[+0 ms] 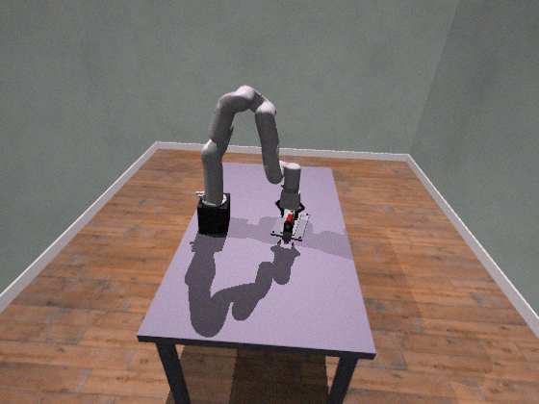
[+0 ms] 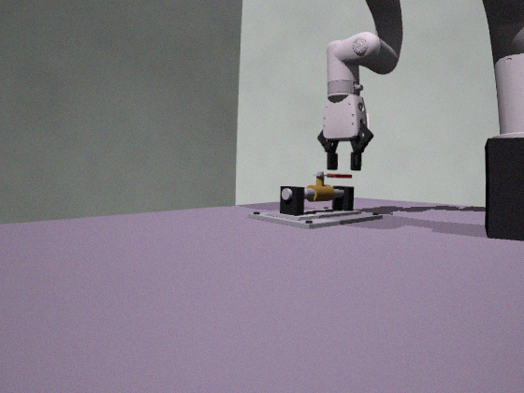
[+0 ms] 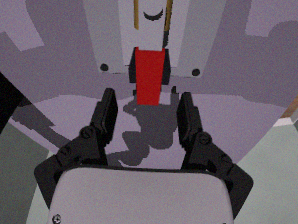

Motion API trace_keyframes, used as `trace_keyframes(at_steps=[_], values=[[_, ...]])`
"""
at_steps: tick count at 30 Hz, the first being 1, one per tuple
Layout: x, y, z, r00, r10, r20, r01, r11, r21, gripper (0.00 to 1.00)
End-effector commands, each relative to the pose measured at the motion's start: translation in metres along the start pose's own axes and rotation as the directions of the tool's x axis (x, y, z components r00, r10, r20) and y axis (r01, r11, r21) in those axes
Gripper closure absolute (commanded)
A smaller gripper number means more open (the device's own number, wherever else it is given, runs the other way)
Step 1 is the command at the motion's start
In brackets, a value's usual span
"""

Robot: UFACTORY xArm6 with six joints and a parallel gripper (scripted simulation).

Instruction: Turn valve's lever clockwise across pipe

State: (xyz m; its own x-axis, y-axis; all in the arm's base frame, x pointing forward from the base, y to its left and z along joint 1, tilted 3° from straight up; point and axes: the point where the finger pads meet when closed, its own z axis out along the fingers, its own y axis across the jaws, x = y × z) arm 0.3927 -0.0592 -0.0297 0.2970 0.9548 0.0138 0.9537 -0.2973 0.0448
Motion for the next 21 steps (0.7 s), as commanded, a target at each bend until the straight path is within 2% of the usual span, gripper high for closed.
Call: trace_keyframes(at_steps=[1,21], values=[[0.0003,0.0015,-0.0006,1.000,0.000,-0.001,0.000,1.000,-0.004,0.32],[0.0003,0.0015,0.0082,1.000,0.000,-0.001,0.000,1.000,-0.004,0.32]])
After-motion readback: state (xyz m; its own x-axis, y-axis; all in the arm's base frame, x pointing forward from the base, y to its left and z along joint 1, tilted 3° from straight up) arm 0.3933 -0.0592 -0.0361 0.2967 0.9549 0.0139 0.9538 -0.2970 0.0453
